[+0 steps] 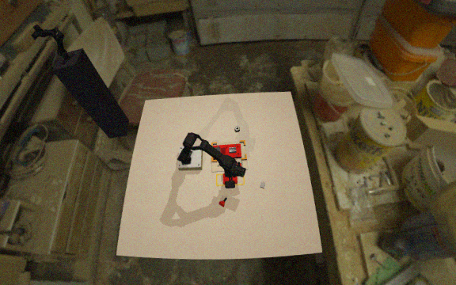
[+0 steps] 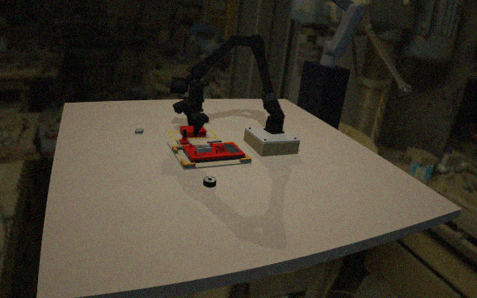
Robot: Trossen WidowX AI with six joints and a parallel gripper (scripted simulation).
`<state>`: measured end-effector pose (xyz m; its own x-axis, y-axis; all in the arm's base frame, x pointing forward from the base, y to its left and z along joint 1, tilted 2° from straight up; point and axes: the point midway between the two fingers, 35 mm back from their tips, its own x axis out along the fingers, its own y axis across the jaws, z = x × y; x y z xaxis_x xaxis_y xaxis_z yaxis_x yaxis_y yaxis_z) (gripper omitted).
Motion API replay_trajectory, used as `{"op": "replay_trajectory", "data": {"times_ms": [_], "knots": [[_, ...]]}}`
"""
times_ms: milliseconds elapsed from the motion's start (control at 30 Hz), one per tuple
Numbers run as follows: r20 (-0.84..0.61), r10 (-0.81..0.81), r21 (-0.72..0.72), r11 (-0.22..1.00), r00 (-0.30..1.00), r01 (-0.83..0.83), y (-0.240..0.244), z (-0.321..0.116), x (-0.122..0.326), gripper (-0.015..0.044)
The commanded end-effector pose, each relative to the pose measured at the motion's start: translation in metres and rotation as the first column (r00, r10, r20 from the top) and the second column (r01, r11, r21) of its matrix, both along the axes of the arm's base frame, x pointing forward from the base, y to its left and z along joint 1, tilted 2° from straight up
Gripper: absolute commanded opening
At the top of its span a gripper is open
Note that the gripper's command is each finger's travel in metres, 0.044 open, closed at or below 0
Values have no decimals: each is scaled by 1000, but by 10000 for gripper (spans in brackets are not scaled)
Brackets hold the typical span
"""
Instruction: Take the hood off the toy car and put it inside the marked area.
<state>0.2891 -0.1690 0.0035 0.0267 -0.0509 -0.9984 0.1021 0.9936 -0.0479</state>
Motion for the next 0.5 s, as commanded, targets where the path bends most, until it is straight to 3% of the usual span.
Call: {"op": "replay_trajectory", "data": {"times_ms": [0, 233, 467], "knots": [[1, 0, 0, 1000, 1000, 0, 0, 0, 0, 263], [1, 0, 0, 1000, 1000, 0, 0, 0, 0, 440], [-7, -1, -4, 1000, 1000, 1, 2, 53, 1, 440]]}}
